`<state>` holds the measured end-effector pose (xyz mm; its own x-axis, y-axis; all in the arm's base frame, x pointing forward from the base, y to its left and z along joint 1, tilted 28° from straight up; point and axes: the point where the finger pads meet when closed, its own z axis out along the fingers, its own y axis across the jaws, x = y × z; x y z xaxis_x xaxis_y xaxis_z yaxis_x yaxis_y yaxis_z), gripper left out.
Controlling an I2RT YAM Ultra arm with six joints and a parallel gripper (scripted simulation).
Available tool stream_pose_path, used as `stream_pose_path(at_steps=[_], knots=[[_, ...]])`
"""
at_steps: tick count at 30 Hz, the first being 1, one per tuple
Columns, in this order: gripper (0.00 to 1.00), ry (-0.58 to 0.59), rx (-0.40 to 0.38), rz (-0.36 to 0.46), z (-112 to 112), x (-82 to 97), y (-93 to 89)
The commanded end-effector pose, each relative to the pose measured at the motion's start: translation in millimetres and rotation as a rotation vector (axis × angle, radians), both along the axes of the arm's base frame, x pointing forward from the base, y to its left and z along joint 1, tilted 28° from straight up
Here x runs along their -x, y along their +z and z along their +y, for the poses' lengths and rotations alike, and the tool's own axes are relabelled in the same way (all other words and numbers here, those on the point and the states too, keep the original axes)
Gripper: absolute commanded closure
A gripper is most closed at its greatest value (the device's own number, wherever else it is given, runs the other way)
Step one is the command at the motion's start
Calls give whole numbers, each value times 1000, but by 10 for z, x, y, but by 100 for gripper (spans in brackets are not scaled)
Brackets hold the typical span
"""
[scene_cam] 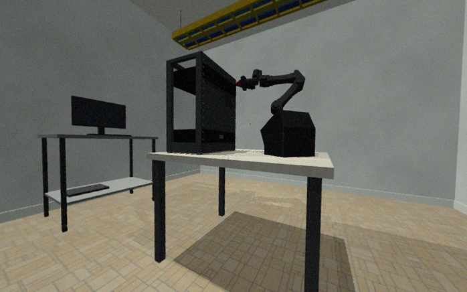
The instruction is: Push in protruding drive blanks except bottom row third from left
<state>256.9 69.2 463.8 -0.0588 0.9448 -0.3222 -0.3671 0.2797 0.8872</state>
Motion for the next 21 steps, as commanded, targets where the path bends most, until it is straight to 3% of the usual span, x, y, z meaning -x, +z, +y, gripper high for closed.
stream_pose_path(at_steps=[1, 21], knots=[[100, 3, 16, 3, -12, 143, -75], [100, 3, 4, -16, -132, 710, -230]])
